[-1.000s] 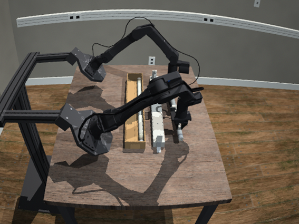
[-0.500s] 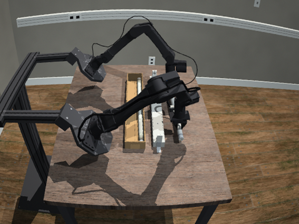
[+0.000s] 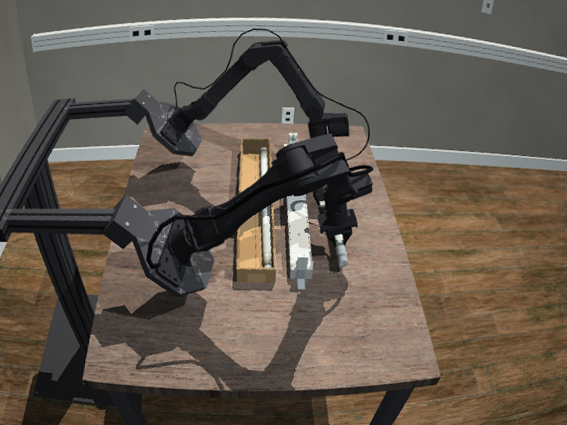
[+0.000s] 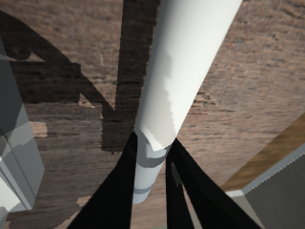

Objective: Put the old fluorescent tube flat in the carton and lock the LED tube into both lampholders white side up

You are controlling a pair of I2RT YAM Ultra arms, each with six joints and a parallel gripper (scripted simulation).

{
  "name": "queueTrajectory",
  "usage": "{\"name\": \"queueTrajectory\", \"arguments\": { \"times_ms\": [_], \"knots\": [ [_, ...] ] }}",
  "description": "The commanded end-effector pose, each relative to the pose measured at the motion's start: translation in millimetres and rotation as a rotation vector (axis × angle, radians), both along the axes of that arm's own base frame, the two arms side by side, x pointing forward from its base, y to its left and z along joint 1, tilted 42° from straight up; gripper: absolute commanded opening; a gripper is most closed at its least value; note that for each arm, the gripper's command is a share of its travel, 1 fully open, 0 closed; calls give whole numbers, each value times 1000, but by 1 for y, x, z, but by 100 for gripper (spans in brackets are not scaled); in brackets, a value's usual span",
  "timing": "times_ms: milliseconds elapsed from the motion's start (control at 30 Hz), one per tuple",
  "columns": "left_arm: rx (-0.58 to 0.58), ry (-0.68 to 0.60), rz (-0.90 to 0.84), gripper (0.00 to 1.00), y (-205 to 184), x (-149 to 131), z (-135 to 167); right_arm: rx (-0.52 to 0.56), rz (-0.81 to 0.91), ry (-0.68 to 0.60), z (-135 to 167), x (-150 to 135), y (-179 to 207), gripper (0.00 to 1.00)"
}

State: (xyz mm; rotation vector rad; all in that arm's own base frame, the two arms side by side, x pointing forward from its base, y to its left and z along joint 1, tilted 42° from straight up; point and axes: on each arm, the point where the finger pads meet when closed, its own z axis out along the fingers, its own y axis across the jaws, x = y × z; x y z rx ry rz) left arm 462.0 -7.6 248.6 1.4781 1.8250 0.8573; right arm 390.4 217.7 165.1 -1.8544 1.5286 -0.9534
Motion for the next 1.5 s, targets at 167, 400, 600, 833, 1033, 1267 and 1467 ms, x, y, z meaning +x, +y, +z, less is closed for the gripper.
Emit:
{"name": "queueTrajectory", "arguments": {
  "times_ms": [167,400,600,833,1033,1267,1467],
  "knots": [
    [20,-135,-5,11,-4,-1,22,27,35,-116,16,-4,8,11],
    [24,-159,-5,11,-4,-2,22,27,41,-137,14,-6,8,11],
    [26,-175,-3,11,-4,-2,19,29,44,-155,13,-6,8,11],
    [29,-218,6,11,-1,-2,29,45,45,-191,21,-4,9,11],
    [27,-200,3,11,-3,-3,22,37,47,-181,16,-6,8,11],
    [32,-223,3,11,-4,-4,21,39,48,-201,14,-7,7,11],
    [38,-248,5,11,-4,-3,19,42,51,-231,14,-6,7,11]
  ]
}}
